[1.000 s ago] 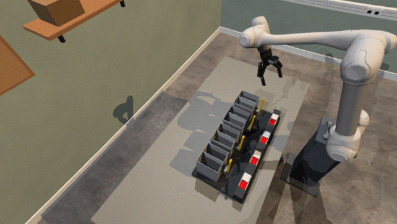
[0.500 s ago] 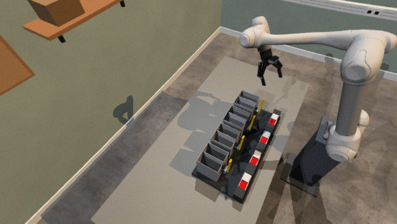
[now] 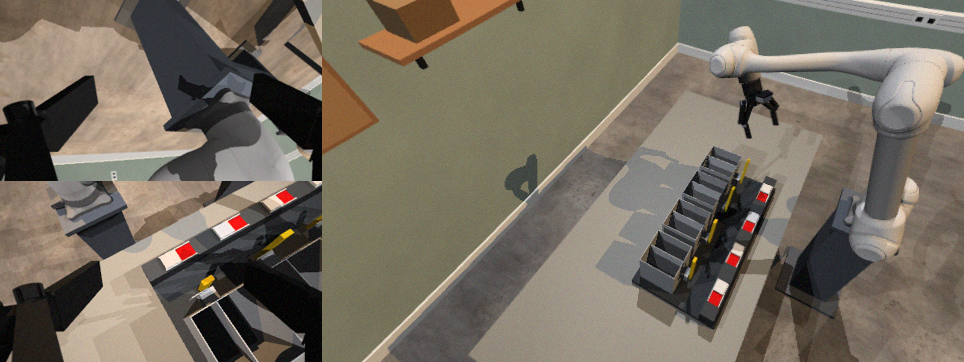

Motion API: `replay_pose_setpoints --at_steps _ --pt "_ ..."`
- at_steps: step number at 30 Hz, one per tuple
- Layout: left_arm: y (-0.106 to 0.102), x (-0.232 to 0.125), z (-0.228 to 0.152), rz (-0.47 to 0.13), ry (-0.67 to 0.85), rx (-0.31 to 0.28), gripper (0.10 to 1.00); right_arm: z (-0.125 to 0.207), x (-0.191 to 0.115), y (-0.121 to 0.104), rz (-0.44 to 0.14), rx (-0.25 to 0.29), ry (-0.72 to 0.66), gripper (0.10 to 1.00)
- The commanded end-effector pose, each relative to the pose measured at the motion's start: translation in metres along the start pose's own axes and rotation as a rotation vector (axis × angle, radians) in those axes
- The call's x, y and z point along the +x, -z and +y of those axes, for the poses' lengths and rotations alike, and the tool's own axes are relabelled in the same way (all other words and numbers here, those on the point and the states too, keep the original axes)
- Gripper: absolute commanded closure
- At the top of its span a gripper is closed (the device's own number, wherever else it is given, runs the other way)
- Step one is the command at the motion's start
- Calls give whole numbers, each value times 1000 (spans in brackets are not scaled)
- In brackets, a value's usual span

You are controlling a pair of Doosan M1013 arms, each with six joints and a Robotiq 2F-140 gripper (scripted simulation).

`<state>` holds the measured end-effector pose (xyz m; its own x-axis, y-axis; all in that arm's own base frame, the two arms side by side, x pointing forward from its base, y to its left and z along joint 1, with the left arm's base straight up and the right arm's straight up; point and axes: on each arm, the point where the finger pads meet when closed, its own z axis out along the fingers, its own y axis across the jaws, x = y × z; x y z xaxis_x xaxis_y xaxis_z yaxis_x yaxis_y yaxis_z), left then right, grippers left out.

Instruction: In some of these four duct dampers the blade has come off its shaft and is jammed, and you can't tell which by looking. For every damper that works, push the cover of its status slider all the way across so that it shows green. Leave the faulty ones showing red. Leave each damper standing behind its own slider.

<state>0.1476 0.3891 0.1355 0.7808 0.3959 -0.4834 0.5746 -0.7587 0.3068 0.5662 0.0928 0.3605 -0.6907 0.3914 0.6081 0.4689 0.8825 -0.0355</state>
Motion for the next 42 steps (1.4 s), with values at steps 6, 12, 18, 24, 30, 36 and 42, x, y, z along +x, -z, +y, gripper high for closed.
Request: replay_pose_setpoints --at_steps 6,12,18,24,30,36,42 --pt "-28 -55 -32 -13 328 -103 98 0 0 1 -1 -1 1 98" --pt "-40 -76 -40 -24 450 -145 98 0 0 1 -1 -1 1 98" --pt "-56 -103 -48 -42 607 -199 98 0 0 1 -1 -1 1 98" --pt "-68 -124 -52 -60 731 -244 98 0 0 1 -1 -1 1 98" --pt "-75 -135 -54 -71 795 -267 98 0 0 1 -1 -1 1 98" --pt "-83 -147 -55 -85 868 -294 98 0 0 1 -1 -1 1 98" --pt "-87 -153 -55 -93 907 -309 98 0 0 1 -1 -1 1 98"
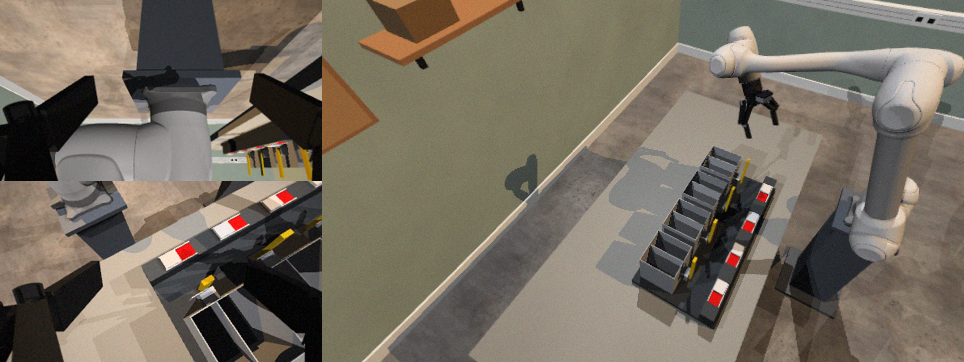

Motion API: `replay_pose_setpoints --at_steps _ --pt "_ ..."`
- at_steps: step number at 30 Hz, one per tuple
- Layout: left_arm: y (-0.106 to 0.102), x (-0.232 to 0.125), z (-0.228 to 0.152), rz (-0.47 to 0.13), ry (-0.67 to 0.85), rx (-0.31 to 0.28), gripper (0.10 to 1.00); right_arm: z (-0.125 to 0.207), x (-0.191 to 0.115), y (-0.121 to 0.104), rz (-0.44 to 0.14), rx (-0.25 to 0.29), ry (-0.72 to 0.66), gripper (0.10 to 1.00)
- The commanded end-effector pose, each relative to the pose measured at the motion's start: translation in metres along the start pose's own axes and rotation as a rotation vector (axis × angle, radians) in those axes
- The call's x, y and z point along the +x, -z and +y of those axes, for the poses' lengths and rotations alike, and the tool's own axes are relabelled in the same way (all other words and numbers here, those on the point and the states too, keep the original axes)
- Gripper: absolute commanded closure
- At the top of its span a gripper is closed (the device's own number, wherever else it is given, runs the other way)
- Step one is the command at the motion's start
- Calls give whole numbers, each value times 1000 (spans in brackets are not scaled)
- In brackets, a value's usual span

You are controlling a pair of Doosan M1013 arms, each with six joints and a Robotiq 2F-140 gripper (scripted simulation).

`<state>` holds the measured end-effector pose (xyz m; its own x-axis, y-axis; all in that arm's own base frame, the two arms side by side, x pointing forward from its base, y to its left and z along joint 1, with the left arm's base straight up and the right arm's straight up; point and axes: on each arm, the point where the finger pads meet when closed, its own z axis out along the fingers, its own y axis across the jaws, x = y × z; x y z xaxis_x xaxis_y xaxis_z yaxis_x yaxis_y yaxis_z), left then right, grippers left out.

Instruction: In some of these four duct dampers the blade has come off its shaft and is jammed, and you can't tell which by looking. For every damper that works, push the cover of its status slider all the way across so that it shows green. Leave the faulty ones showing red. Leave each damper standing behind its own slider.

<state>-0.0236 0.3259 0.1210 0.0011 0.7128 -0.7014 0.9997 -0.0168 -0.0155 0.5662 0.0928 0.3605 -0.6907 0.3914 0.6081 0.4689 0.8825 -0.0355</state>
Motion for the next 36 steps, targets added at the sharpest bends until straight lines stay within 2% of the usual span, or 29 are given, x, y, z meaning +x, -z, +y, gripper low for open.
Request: replay_pose_setpoints --at_steps 1,21,22,24,26,33,35,36 --pt "0 -1 -1 -1 8 -2 98 0 0 1 -1 -1 1 98" --pt "-4 -3 -7 -8 46 -14 98 1 0 0 -5 0 3 98" --pt "-4 -3 -7 -8 46 -14 98 6 -4 -2 -30 3 19 98" --pt "-4 -3 -7 -8 46 -14 98 28 -21 -9 -150 23 100 98" --pt "-4 -3 -7 -8 46 -14 98 38 -28 -11 -200 32 135 98" --pt "-4 -3 -7 -8 46 -14 98 86 -55 -11 -428 80 315 98" --pt "-4 -3 -7 -8 46 -14 98 86 -55 -11 -428 80 315 98" --pt "-4 -3 -7 -8 46 -14 98 107 -63 -8 -517 102 393 98"
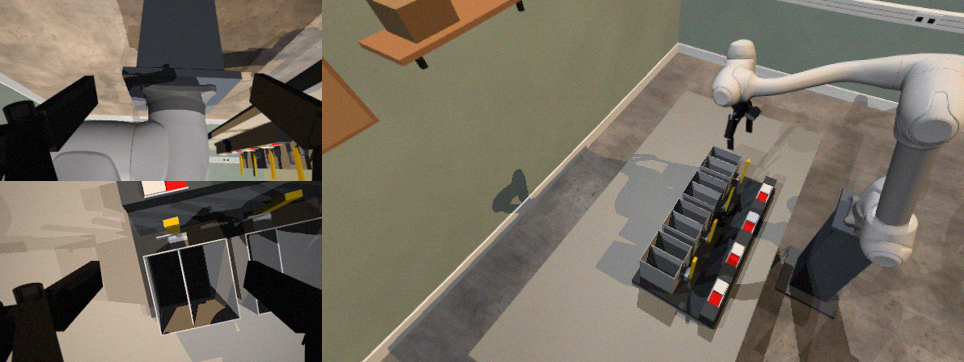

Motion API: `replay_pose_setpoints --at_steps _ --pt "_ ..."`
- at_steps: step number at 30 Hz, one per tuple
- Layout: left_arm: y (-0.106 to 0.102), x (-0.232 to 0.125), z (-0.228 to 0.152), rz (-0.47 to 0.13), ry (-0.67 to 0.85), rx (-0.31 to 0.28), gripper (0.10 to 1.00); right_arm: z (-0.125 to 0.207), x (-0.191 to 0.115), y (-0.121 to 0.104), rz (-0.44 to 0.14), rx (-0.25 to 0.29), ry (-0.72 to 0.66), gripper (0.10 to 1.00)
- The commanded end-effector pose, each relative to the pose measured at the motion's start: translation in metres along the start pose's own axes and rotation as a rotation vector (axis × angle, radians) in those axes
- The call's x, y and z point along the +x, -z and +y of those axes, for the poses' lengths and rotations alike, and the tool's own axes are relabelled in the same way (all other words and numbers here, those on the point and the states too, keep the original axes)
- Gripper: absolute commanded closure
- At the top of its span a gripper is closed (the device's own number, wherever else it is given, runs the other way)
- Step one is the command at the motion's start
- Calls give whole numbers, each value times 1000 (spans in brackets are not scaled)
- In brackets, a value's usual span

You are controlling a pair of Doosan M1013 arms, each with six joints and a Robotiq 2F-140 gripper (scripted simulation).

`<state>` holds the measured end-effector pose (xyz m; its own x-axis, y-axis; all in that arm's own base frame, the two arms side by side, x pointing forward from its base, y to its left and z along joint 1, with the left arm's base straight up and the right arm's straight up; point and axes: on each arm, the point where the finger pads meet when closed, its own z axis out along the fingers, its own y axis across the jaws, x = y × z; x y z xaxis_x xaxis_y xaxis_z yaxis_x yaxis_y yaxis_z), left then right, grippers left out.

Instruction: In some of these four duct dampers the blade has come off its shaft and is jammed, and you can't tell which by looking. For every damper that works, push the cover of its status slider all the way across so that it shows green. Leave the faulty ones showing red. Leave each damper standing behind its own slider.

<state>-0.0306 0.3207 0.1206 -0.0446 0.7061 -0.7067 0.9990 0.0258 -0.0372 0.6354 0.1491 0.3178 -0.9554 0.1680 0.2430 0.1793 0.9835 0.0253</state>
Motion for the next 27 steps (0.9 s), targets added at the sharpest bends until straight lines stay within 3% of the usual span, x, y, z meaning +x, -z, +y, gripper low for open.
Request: replay_pose_setpoints --at_steps 1,5,10,11,27 --pt "0 0 0 1 0 0 98 23 -21 -1 -130 25 104 98" --pt "0 0 0 1 0 0 98 47 -37 4 -239 50 206 98" --pt "0 0 0 1 0 0 98 48 -38 4 -243 51 210 98" --pt "0 0 0 1 0 0 98 48 -38 4 -243 51 210 795" --pt "0 0 0 1 0 0 98 48 -38 4 -243 51 210 795"
